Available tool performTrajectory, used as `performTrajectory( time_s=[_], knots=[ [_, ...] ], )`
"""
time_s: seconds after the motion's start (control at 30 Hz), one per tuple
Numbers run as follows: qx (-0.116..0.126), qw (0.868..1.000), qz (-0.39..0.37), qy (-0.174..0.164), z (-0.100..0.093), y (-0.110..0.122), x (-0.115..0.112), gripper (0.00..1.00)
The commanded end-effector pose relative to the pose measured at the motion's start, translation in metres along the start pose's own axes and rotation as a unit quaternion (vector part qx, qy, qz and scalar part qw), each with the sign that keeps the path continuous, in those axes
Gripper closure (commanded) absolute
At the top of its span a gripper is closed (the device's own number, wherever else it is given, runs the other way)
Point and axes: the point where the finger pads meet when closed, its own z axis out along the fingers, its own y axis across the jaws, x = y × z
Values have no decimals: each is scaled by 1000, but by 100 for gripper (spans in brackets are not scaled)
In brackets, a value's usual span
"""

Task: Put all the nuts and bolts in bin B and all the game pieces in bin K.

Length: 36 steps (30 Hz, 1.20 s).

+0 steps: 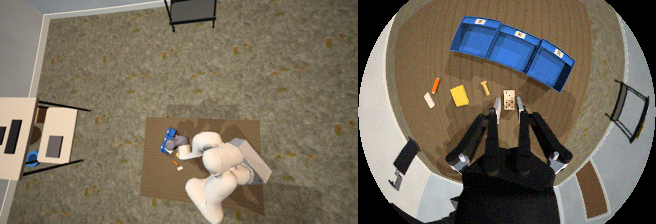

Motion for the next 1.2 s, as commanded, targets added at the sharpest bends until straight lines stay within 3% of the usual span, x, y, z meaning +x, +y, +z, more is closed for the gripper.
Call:
performTrajectory(
  time_s=[0.0,0.37,0.73,0.77,1.17],
  knots=[
    [-4,1000,14,4,4,3,3,75],
    [-4,1000,14,4,16,3,2,75],
    [-4,1000,14,4,16,3,1,75],
    [-4,1000,14,4,16,3,1,87],
    [-4,1000,14,4,16,3,1,87]
  ],
)
